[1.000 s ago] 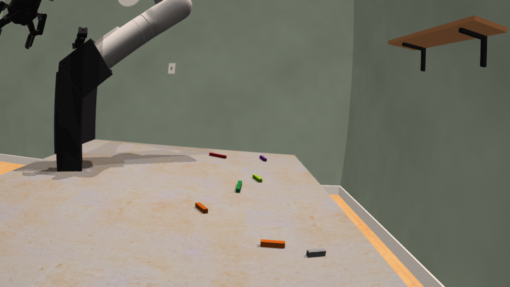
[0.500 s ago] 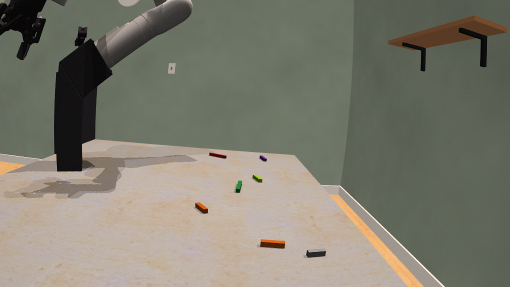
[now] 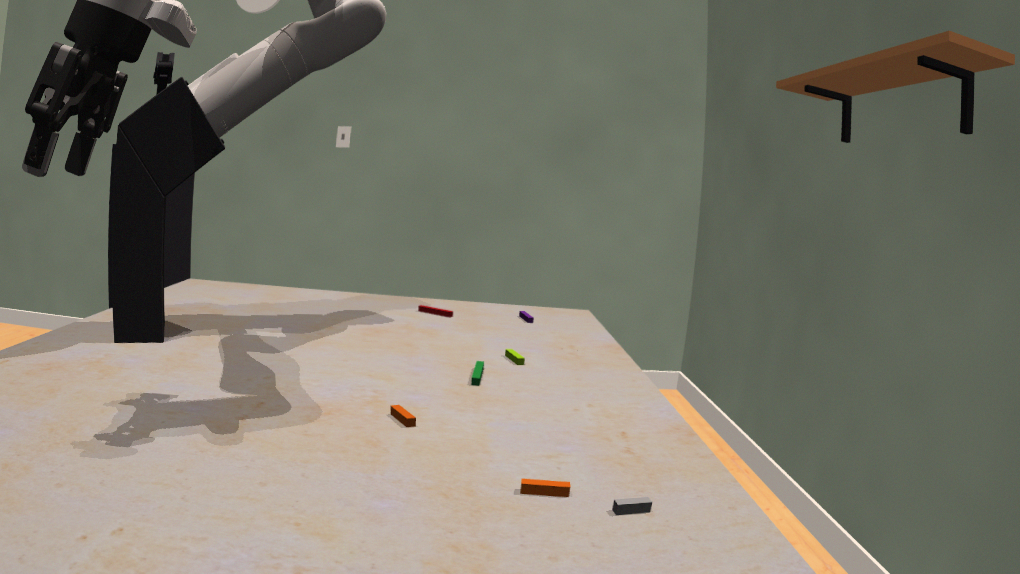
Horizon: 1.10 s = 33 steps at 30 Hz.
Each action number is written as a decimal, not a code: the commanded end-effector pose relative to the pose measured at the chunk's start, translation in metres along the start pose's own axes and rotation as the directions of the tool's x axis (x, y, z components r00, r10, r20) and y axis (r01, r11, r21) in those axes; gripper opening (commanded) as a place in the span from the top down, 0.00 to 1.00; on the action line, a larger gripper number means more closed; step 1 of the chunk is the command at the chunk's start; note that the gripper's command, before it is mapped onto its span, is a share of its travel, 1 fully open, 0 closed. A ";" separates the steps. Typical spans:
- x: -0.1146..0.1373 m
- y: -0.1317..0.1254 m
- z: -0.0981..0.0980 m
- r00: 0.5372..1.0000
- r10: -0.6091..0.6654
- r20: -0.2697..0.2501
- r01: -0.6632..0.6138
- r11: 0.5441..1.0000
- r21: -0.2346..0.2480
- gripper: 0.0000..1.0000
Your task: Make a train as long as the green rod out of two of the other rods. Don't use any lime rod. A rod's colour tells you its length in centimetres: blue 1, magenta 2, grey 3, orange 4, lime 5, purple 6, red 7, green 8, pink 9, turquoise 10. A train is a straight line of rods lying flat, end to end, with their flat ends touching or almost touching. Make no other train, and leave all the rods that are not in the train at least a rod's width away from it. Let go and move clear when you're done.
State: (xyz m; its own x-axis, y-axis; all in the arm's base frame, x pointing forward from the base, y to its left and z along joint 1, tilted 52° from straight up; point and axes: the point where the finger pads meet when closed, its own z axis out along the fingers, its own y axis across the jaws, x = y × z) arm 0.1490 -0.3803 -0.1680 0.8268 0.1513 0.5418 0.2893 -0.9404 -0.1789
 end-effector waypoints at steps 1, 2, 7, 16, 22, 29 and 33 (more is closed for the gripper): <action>0.036 0.015 0.016 0.997 -0.072 -0.016 0.072 0.997 0.009 0.00; 0.046 0.020 0.018 0.995 -0.092 -0.024 0.092 0.996 0.004 0.00; 0.087 0.037 0.026 0.984 -0.170 -0.056 0.170 0.985 -0.017 0.00; 0.185 0.064 0.044 0.935 -0.330 -0.132 0.323 0.944 -0.069 0.00; 0.250 0.073 0.055 0.889 -0.419 -0.185 0.406 0.908 -0.106 0.00; 0.298 0.075 0.063 0.849 -0.478 -0.226 0.458 0.878 -0.136 0.00; 0.321 0.074 0.066 0.829 -0.503 -0.245 0.480 0.865 -0.150 0.00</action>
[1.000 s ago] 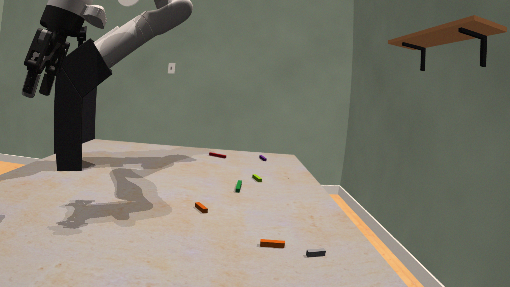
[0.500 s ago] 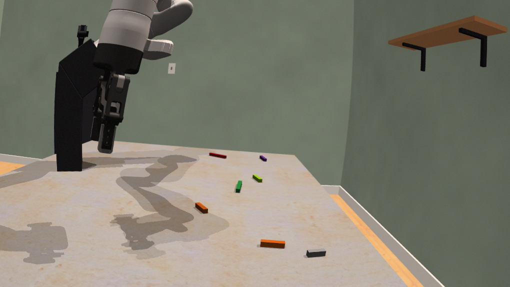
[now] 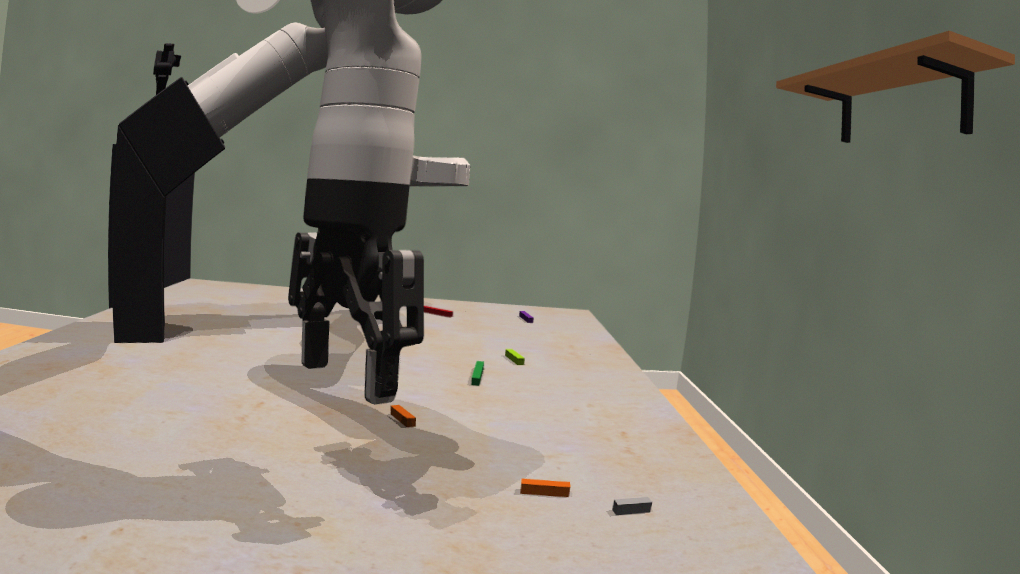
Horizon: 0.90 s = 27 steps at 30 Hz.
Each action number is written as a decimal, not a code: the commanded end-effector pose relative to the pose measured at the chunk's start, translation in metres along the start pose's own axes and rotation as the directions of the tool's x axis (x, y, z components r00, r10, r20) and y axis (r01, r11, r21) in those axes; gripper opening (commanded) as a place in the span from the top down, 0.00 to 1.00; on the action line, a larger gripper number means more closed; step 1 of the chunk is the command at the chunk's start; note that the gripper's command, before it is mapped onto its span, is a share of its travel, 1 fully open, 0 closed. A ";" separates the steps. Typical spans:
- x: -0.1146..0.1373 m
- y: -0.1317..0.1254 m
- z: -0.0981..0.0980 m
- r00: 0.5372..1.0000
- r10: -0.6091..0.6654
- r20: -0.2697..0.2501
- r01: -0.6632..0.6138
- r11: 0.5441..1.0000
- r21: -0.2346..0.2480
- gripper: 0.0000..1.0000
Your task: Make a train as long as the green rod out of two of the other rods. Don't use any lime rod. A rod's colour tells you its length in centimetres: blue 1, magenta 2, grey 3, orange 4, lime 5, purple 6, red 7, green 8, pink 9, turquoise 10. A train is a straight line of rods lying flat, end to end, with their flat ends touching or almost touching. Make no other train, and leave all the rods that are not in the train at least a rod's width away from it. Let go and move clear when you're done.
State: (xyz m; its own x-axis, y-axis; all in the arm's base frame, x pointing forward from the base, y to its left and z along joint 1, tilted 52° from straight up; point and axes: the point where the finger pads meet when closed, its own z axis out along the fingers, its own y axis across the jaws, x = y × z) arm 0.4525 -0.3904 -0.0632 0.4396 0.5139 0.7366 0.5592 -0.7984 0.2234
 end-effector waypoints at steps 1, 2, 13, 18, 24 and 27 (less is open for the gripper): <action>0.015 0.003 0.014 1.000 -0.021 -0.015 0.021 1.000 0.010 0.00; 0.017 0.004 0.015 1.000 -0.024 -0.018 0.024 1.000 0.009 0.00; 0.022 0.006 0.017 0.999 -0.031 -0.024 0.031 0.999 0.007 0.00; 0.022 0.006 0.017 0.999 -0.031 -0.024 0.031 0.999 0.007 0.00; 0.022 0.006 0.017 0.999 -0.031 -0.024 0.031 0.999 0.007 0.00; 0.022 0.006 0.017 0.999 -0.031 -0.024 0.031 0.999 0.007 0.00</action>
